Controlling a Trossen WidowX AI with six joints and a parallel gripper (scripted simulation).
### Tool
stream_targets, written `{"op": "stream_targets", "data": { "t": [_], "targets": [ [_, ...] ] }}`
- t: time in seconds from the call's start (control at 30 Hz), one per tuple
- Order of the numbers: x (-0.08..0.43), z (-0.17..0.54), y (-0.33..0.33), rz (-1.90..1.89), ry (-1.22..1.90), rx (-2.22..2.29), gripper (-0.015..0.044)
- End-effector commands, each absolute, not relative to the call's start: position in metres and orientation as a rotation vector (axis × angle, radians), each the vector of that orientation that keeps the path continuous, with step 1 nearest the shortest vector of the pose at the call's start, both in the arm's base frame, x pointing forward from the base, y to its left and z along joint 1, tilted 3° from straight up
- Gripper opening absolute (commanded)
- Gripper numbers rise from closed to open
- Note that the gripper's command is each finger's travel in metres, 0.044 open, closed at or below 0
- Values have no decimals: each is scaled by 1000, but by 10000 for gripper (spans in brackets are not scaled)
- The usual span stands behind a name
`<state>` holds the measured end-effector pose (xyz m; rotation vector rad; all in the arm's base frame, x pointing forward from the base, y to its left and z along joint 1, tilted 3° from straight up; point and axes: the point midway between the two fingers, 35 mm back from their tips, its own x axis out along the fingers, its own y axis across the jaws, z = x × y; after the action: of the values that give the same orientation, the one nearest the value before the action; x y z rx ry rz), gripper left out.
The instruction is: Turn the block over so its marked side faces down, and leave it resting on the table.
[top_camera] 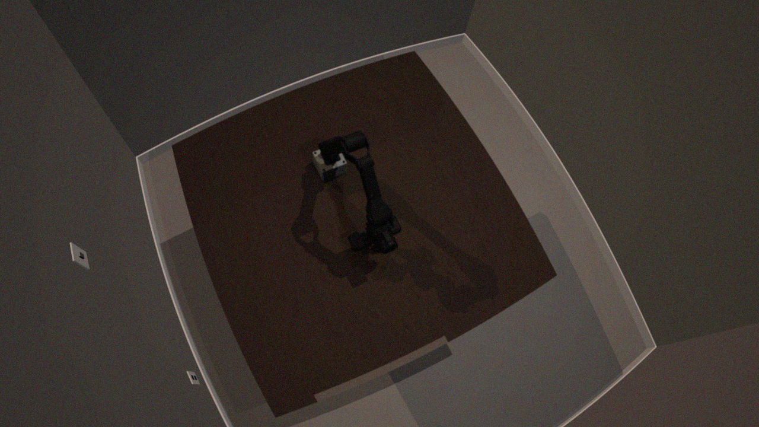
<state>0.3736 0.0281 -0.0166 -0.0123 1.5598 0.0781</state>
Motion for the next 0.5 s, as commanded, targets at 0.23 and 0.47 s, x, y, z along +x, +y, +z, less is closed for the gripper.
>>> {"op": "stream_targets", "data": {
  "t": [0.23,0.47],
  "targets": [
    [373,12,26,73,1563,-12,0],
    [374,9,27,72,1509,-11,0]
  ]
}}
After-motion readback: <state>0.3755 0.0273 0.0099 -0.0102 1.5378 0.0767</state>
